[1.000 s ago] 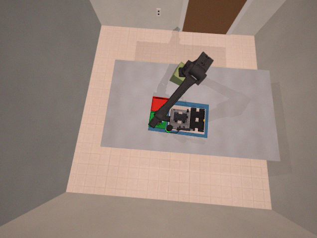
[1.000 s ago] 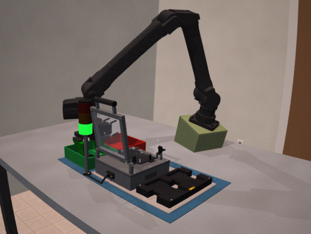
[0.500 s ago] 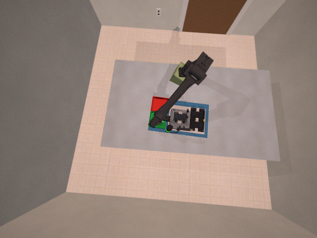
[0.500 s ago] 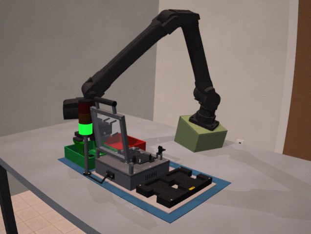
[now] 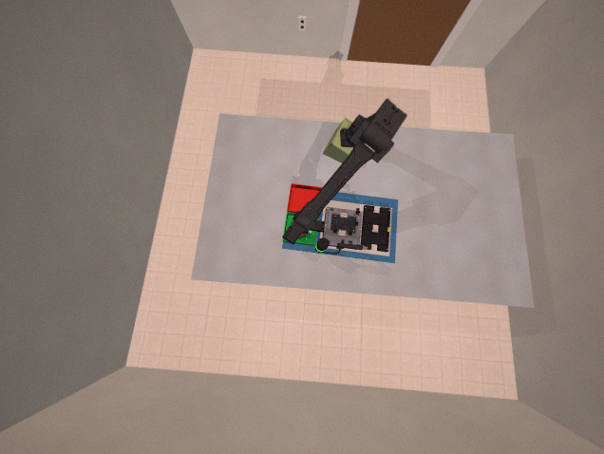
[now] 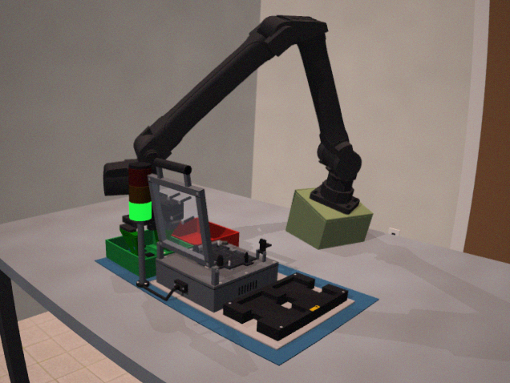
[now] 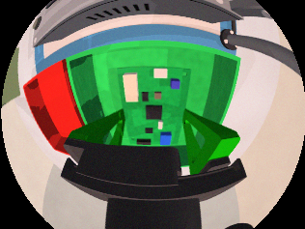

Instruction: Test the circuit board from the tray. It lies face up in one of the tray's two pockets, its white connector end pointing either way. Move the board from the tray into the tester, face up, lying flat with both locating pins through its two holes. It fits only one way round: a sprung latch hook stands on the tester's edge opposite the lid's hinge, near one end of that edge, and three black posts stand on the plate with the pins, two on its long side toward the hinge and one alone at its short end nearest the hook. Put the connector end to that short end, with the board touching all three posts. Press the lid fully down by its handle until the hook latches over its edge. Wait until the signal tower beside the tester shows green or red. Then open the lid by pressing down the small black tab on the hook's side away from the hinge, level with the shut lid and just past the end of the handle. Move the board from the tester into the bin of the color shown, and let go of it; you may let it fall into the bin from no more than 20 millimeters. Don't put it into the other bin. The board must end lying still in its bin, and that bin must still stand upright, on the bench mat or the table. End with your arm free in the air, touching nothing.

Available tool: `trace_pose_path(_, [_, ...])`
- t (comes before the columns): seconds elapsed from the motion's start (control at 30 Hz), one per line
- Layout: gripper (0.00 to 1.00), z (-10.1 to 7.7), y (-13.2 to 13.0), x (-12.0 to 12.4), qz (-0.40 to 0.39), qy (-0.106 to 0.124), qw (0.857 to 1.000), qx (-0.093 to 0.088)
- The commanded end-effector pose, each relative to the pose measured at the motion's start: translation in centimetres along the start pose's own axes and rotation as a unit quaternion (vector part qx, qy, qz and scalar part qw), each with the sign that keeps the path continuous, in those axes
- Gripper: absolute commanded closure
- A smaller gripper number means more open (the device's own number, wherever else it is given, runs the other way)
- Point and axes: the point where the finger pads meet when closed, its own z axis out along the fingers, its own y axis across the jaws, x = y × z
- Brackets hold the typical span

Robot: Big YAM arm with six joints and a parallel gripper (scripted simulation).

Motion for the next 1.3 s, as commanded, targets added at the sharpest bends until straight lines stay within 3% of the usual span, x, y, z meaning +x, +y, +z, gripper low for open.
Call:
trace_pose_path(0.0, [0.28, -1.6, -1.2, -0.4, -0.004, 0.008, 1.0, 0.022])
trace_pose_path(0.47, [0.28, -0.5, -0.7, -0.3, -0.001, 0.004, 1.0, 0.013])
trace_pose_path(1.27, [0.28, -0.5, -0.7, -0.3, -0.001, 0.004, 1.0, 0.013])
